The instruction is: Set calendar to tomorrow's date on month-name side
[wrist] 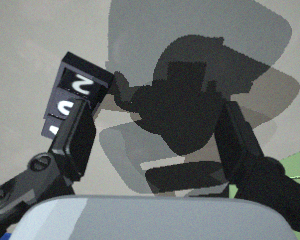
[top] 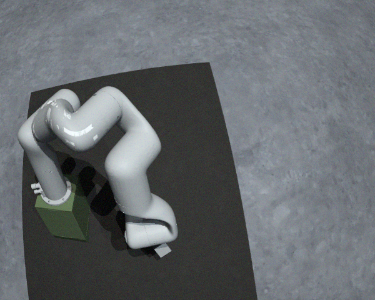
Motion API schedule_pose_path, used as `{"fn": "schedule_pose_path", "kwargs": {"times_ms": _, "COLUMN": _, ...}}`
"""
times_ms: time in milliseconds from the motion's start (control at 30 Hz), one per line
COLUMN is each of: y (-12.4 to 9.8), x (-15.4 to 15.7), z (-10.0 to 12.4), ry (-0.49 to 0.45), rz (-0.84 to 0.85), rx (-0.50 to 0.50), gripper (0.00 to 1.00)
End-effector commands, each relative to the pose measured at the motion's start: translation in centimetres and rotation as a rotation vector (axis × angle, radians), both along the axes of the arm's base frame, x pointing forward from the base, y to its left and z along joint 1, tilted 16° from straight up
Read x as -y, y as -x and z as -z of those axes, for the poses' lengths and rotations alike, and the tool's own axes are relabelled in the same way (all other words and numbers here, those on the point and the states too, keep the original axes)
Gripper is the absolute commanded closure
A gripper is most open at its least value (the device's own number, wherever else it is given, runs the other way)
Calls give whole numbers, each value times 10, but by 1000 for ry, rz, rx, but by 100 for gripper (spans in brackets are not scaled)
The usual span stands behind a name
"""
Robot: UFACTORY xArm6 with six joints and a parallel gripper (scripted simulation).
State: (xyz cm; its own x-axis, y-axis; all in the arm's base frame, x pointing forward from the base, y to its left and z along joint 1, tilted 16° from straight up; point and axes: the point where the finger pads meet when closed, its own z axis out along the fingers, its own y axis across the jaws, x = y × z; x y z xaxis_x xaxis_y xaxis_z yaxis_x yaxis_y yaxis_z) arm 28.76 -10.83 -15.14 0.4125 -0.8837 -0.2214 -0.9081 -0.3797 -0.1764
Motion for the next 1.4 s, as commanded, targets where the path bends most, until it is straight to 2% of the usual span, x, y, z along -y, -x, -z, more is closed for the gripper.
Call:
{"fn": "schedule_pose_path", "kwargs": {"times_ms": 0, "y": -1, "x": 1, "z": -1, "ry": 1, "rz": 0, "rx": 2, "gripper": 0}}
{"fn": "schedule_pose_path", "kwargs": {"times_ms": 767, "y": -1, "x": 2, "z": -3, "ry": 1, "rz": 0, "rx": 2, "gripper": 0}}
{"fn": "schedule_pose_path", "kwargs": {"times_ms": 1367, "y": 3, "x": 17, "z": -57, "ry": 1, "rz": 0, "rx": 2, "gripper": 0}}
